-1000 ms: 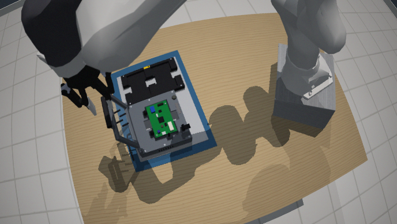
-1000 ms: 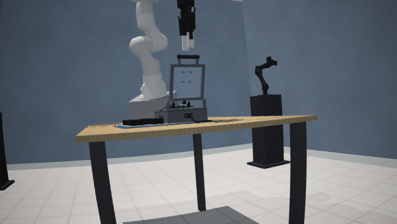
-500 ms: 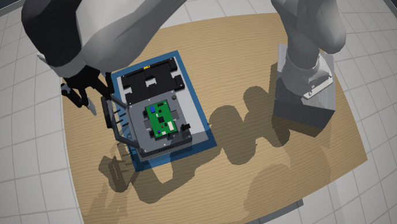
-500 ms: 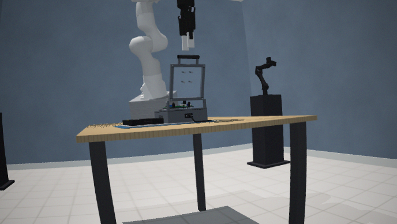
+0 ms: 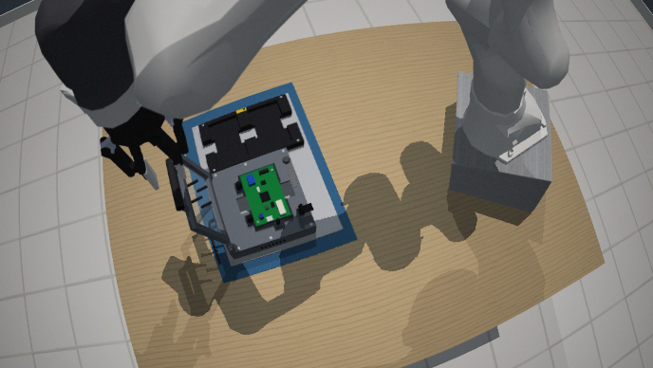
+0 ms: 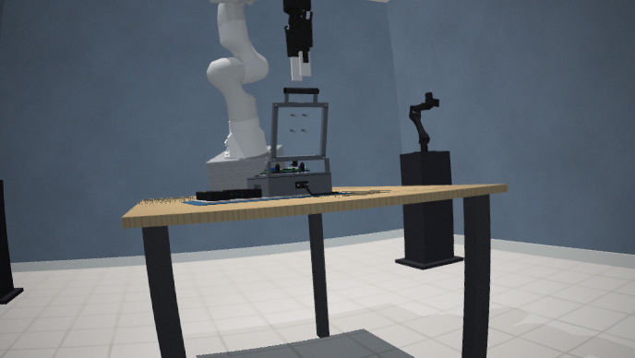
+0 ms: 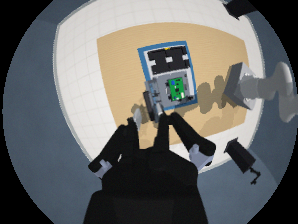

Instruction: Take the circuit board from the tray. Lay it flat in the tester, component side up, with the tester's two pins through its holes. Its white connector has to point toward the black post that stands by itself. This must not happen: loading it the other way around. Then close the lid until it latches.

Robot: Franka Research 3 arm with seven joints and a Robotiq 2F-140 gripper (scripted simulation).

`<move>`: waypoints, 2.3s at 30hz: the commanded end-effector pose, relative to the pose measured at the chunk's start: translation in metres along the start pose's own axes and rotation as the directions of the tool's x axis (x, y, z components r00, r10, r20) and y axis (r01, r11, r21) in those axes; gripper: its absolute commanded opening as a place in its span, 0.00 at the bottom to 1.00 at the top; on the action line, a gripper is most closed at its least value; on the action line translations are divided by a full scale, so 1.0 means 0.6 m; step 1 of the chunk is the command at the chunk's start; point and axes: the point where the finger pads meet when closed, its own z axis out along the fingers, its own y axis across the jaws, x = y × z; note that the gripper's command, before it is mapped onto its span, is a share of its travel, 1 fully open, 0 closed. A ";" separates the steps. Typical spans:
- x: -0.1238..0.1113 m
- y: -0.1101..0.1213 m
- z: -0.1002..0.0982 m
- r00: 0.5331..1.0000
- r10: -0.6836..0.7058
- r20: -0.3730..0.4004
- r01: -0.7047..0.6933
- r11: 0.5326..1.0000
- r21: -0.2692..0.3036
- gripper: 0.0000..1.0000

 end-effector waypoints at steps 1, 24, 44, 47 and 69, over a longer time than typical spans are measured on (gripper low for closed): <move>0.002 0.001 0.003 1.000 0.001 0.003 -0.001 1.000 -0.002 0.30; 0.002 0.002 0.035 1.000 0.001 0.003 -0.001 1.000 -0.002 0.30; 0.003 0.002 0.075 1.000 0.001 0.003 -0.001 1.000 -0.002 0.30; 0.003 0.002 0.076 1.000 0.001 0.003 -0.001 1.000 -0.002 0.30; 0.003 0.002 0.076 1.000 0.001 0.003 -0.001 1.000 -0.002 0.30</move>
